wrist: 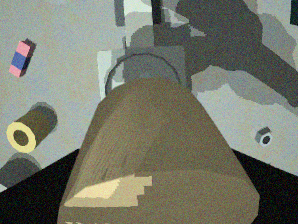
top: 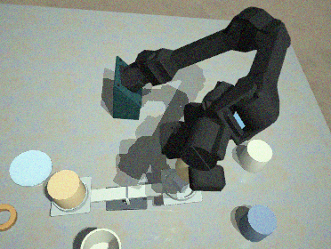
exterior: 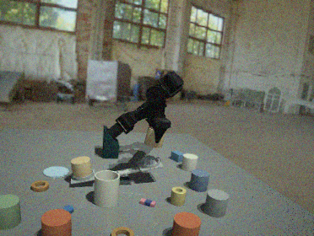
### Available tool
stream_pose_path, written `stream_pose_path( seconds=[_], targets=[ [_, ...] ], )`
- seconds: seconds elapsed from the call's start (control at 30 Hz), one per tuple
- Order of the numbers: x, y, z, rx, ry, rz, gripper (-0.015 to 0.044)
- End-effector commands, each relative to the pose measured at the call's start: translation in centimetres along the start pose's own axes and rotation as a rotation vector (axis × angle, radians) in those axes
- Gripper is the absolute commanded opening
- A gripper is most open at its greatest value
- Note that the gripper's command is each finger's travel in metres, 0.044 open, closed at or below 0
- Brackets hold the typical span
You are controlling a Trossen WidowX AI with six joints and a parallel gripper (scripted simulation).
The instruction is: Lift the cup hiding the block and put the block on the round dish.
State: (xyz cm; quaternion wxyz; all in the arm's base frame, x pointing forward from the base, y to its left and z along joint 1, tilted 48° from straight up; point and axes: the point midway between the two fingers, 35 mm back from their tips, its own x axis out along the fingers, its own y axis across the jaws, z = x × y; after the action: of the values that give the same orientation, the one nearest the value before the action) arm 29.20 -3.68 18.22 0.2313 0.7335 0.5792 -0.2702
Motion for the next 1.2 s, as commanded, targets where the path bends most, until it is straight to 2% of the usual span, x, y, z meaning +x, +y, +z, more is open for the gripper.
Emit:
stream_pose_path(
  seconds=[0.0, 0.87, 1.17],
  targets=[
    [0.0, 0.0, 0.0, 0.000, -0.001, 0.003, 0.0000],
    [0.0, 0.0, 0.0, 0.000, -0.002, 0.002, 0.0000],
    [3.0, -1.7, -3.3, -0.018, -0.031, -0.005, 0.0000]
  ],
)
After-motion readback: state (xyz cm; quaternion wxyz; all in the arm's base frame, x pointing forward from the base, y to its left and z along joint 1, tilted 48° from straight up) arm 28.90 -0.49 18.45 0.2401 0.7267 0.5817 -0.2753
